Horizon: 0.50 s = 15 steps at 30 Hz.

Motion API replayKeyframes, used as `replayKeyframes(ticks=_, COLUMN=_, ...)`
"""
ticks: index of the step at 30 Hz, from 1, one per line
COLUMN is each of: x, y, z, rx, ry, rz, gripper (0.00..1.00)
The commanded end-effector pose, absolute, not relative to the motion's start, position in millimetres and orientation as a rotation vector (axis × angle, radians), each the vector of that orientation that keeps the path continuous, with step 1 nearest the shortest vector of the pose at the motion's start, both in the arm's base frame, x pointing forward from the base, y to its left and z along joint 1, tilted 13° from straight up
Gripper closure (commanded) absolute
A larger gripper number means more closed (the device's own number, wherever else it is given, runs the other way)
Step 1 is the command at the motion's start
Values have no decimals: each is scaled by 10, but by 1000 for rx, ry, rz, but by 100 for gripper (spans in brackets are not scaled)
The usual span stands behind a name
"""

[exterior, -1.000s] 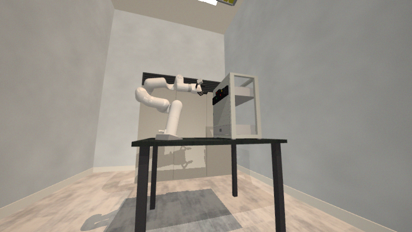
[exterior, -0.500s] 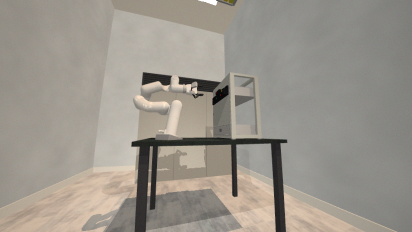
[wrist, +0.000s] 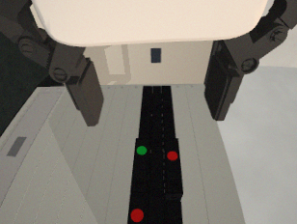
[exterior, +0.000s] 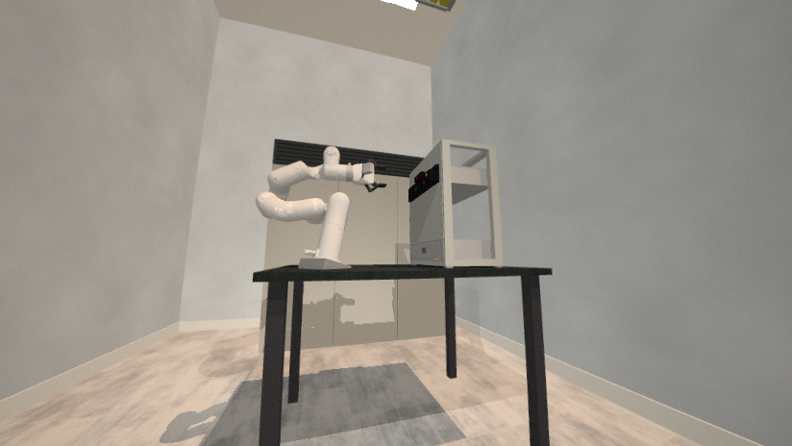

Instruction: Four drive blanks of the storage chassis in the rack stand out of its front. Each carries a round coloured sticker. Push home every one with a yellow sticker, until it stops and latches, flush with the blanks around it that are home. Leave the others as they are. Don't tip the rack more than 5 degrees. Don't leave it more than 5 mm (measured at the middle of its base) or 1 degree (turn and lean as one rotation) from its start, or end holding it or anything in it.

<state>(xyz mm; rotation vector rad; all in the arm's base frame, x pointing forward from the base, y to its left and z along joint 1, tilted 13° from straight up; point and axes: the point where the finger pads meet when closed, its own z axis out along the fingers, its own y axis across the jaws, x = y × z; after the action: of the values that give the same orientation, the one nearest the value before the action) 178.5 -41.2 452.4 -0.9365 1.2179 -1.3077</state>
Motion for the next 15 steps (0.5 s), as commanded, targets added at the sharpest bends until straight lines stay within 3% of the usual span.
replayKeyframes(ticks=1, x=1751, y=-411, z=4498, rx=-919, ry=1232, rz=-1293, gripper=0)
replayKeyframes(ticks=15, x=1721, y=-409, z=4459, rx=-900, ry=1248, rz=-1275, gripper=0)
